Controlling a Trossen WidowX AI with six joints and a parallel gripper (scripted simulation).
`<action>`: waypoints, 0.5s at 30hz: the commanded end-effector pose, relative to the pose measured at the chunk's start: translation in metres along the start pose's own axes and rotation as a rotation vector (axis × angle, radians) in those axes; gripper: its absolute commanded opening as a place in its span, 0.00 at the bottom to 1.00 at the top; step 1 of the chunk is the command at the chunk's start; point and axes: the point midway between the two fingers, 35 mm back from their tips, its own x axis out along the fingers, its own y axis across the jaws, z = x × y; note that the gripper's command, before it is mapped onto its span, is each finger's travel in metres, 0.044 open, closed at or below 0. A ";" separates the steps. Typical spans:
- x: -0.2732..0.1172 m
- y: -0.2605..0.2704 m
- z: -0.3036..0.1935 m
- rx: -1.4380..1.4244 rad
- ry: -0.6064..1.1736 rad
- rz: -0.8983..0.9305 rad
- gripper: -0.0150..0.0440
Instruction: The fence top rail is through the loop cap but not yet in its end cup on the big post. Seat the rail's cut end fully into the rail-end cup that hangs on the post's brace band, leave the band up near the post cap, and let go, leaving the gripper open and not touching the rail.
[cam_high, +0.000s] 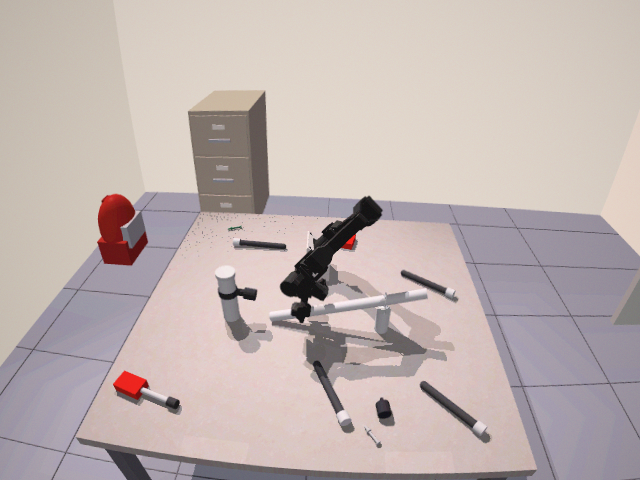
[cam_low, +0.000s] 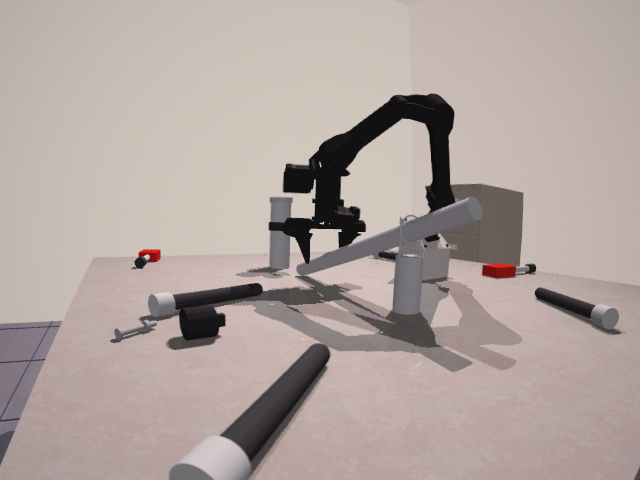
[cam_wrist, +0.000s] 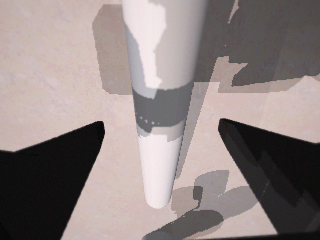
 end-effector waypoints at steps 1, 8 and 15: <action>0.009 0.003 0.001 0.007 -0.007 0.006 1.00; 0.019 0.004 0.002 0.006 -0.008 0.007 1.00; 0.019 0.003 0.001 0.006 -0.008 0.006 0.78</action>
